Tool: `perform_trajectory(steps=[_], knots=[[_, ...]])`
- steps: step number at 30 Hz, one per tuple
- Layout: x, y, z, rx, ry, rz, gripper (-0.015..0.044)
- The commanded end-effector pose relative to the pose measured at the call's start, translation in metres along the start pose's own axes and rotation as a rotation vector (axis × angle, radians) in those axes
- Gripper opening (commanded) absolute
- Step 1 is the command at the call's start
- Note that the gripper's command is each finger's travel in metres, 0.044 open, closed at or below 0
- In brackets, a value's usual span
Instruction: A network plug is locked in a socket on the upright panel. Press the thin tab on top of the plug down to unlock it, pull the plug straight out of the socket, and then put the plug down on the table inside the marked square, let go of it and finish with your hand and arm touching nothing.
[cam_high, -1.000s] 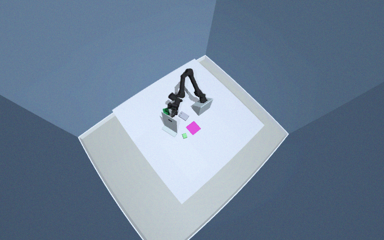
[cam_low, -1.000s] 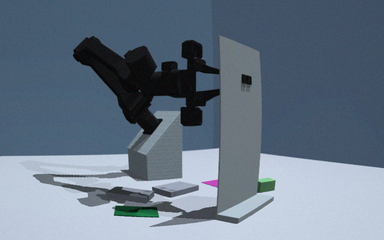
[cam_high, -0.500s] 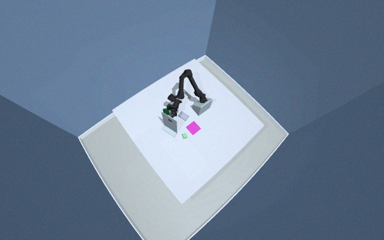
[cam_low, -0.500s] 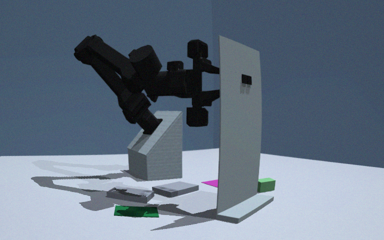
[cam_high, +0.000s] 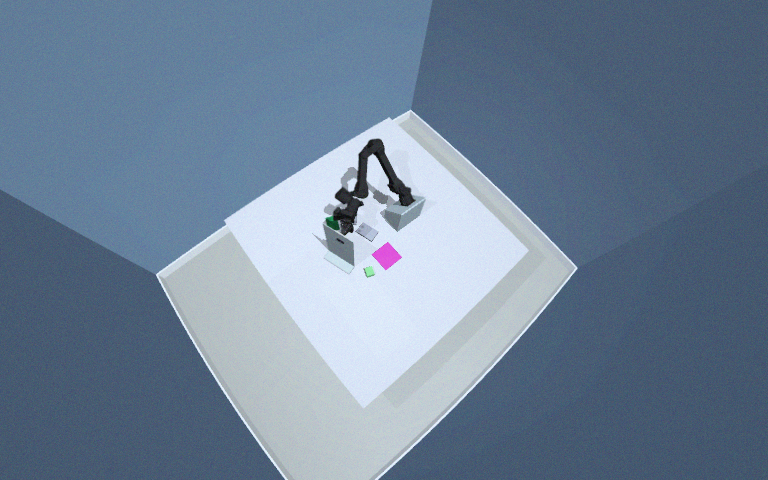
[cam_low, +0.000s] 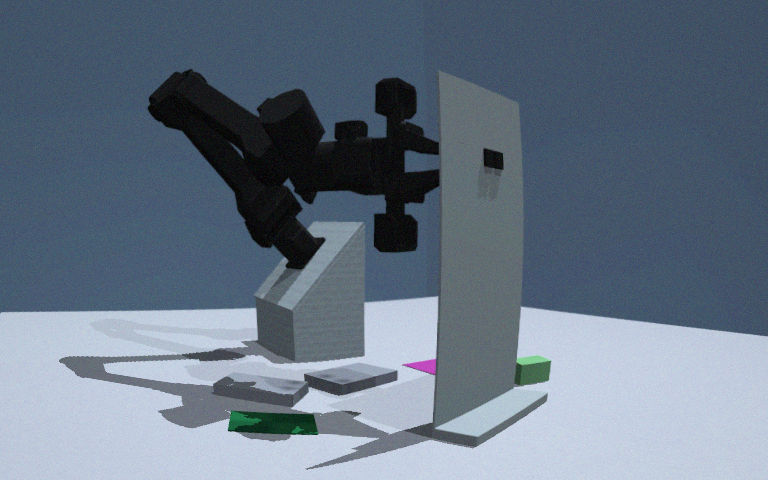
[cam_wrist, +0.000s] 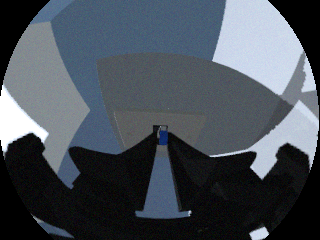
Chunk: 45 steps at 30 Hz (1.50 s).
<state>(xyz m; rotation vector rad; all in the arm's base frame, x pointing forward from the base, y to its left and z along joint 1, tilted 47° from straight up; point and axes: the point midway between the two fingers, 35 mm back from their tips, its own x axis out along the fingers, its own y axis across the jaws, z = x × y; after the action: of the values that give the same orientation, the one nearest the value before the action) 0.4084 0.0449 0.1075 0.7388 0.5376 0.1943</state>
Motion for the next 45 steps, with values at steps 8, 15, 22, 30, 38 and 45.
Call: perform_trajectory(steps=[8, 15, 22, 30, 38, 45], knots=[[0.000, 0.000, 0.002, 0.005, -0.007, -0.003, 0.0000], [-0.002, 0.000, 0.001, 0.005, -0.007, -0.003, 0.0000], [-0.006, 0.000, 0.000, 0.005, -0.007, -0.003, 0.0000], [-0.010, 0.000, -0.002, 0.005, -0.006, -0.003, 0.0000], [-0.014, 0.000, -0.003, 0.005, -0.006, -0.003, 0.0000], [-0.018, 0.000, -0.004, 0.005, -0.006, -0.003, 0.0000]])
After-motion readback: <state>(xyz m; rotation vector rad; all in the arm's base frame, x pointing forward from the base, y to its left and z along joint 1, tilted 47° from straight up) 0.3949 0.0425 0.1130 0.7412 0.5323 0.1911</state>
